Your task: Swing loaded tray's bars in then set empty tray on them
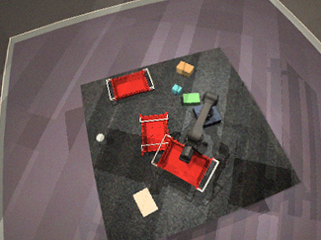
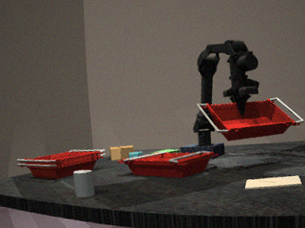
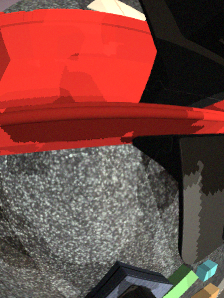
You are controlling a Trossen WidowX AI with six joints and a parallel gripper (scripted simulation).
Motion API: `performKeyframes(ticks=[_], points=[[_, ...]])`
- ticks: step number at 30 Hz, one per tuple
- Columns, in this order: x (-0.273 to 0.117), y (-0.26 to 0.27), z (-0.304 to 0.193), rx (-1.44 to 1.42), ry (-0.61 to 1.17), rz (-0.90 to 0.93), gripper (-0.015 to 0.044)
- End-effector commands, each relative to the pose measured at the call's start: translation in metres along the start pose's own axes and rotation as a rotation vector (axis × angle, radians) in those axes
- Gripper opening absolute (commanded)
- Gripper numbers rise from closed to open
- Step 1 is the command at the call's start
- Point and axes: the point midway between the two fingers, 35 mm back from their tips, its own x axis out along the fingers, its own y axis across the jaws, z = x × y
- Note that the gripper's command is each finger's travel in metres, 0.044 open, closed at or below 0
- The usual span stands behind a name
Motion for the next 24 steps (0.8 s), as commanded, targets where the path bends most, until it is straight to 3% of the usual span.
performKeyframes(ticks=[1, 24], points=[[-0.003, -0.004, -0.013, 0.052, 0.002, -0.014, 0.0000], [-0.004, 0.003, -0.104, 0.375, 0.011, -0.015, 0.0000]])
